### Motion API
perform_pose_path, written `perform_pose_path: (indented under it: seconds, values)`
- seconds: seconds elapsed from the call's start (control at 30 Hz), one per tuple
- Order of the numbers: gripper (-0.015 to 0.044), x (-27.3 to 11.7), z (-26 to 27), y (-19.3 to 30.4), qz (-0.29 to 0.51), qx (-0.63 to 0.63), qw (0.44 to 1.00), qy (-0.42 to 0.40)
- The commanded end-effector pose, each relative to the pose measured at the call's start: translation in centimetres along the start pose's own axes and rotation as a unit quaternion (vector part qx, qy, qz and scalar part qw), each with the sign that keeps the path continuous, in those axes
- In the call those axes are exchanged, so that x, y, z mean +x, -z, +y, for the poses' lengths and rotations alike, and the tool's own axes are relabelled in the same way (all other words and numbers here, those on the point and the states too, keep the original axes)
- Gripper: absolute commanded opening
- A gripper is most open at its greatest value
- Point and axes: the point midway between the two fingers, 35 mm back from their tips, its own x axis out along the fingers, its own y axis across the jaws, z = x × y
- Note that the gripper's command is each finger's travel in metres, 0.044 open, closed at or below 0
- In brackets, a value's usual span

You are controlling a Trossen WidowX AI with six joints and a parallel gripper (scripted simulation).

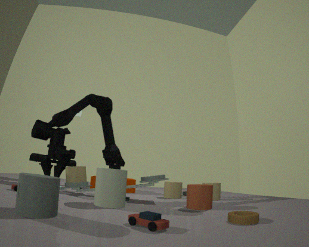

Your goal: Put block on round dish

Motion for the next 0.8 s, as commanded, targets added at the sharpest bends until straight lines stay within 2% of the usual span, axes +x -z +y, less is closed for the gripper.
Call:
perform_pose_path:
  seconds: [0.0, 0.33, 0.47, 0.6, 0.77]
  values:
    - [0.0184, 0.0, 0.0, 0.0, 0.000, 0.000, 1.000, 0.000]
    - [0.0440, -0.9, -0.1, 0.0, 0.000, 0.000, 1.000, 0.000]
    - [0.0440, -5.5, 0.0, 0.0, 0.001, -0.002, 1.000, 0.001]
    - [0.0440, -6.0, 0.0, 0.0, 0.001, -0.002, 1.000, 0.001]
    - [0.0440, -10.0, 0.3, 0.0, 0.000, 0.000, 1.000, 0.001]
